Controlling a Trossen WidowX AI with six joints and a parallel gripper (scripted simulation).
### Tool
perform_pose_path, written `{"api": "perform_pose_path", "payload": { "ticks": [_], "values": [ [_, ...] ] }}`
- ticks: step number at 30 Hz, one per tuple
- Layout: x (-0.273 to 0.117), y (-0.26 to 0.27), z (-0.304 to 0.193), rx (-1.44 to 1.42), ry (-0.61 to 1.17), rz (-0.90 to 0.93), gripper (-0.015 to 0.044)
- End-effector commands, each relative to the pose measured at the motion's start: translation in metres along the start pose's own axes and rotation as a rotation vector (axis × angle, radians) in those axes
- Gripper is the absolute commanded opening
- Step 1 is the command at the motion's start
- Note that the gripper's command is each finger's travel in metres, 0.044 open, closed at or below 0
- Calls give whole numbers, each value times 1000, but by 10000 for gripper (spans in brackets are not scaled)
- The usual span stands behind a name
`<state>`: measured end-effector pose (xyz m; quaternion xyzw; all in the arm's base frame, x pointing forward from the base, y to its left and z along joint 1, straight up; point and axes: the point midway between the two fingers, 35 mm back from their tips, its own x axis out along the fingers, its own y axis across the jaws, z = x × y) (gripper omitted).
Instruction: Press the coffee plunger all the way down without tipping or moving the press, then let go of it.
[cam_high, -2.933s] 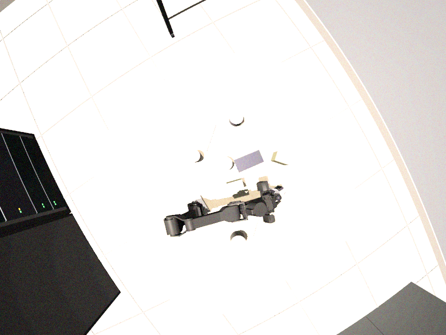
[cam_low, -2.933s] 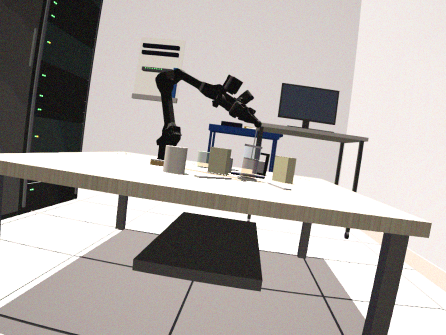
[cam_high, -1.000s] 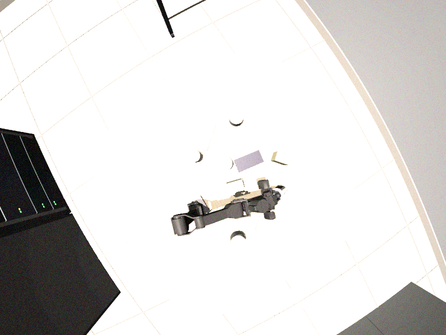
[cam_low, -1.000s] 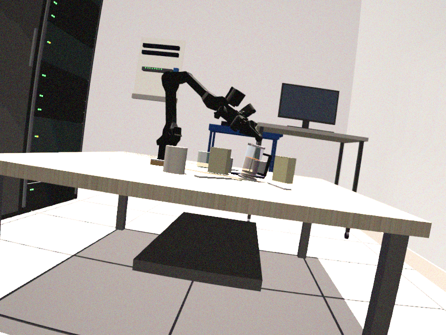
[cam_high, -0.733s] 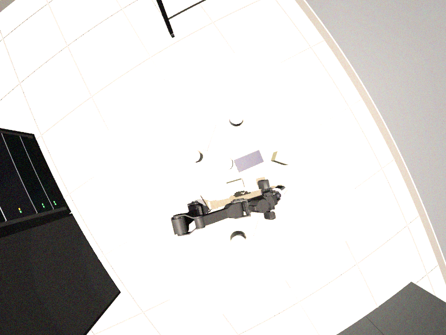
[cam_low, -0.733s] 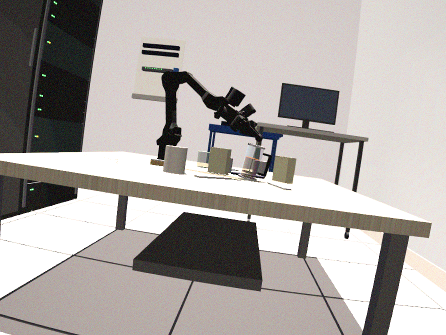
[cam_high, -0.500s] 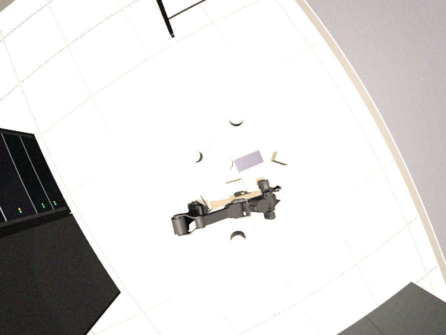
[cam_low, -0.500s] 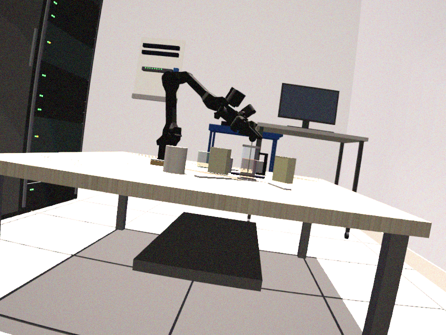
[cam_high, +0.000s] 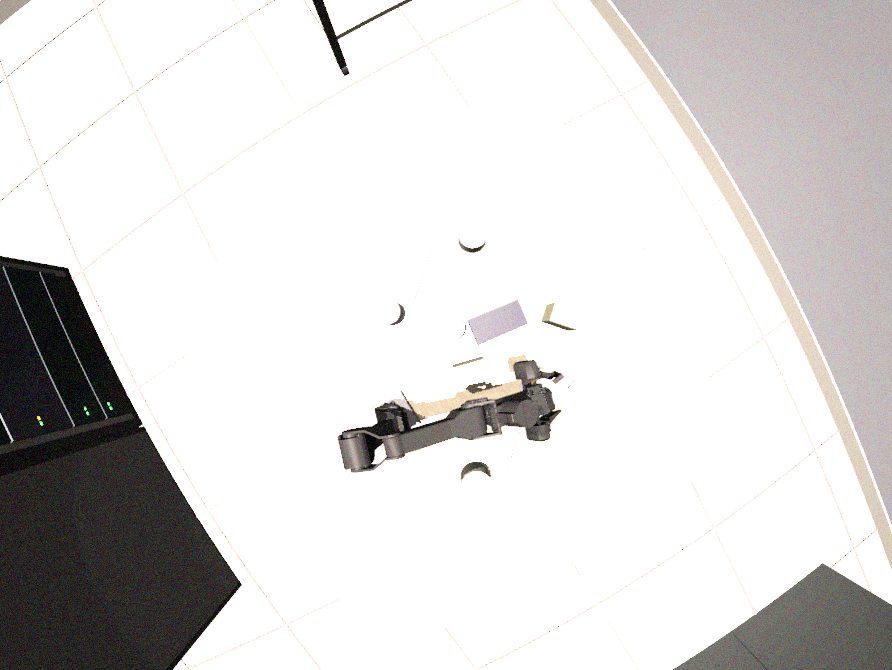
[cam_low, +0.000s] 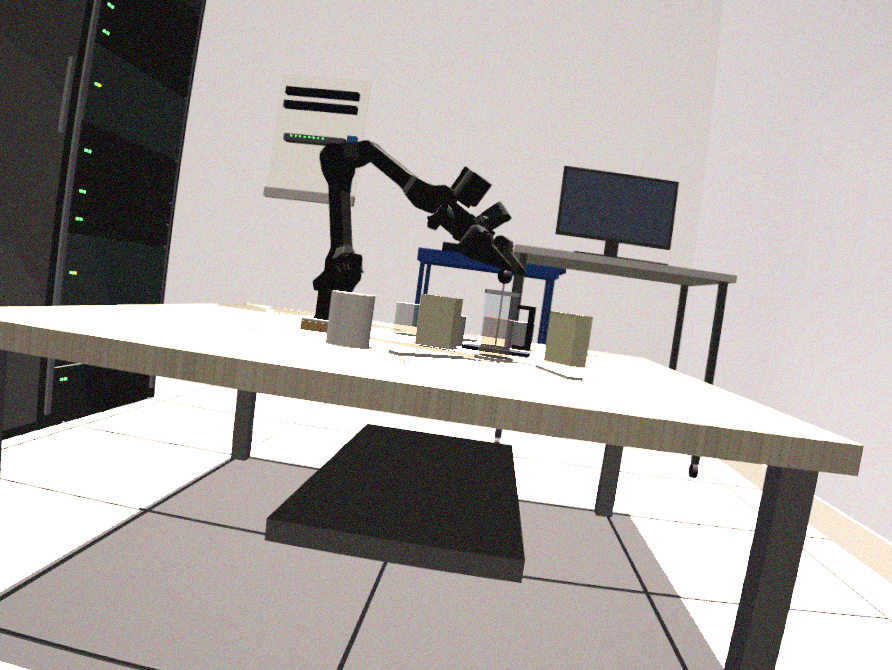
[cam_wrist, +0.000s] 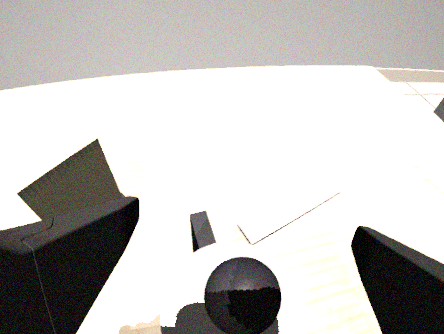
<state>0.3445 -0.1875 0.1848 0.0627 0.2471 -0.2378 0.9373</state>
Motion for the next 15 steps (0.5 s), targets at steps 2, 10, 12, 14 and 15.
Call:
{"api": "perform_pose_path", "payload": {
  "ticks": [2,10,12,14,15],
  "values": [
    [-42,-1,43,4,-21,-1,440],
    [-48,-2,44,5,-19,-1,440],
    [-48,-2,44,5,-19,-1,440],
    [-48,-2,44,5,-19,-1,440],
    [-48,-2,44,5,-19,-1,440]
  ]
}}
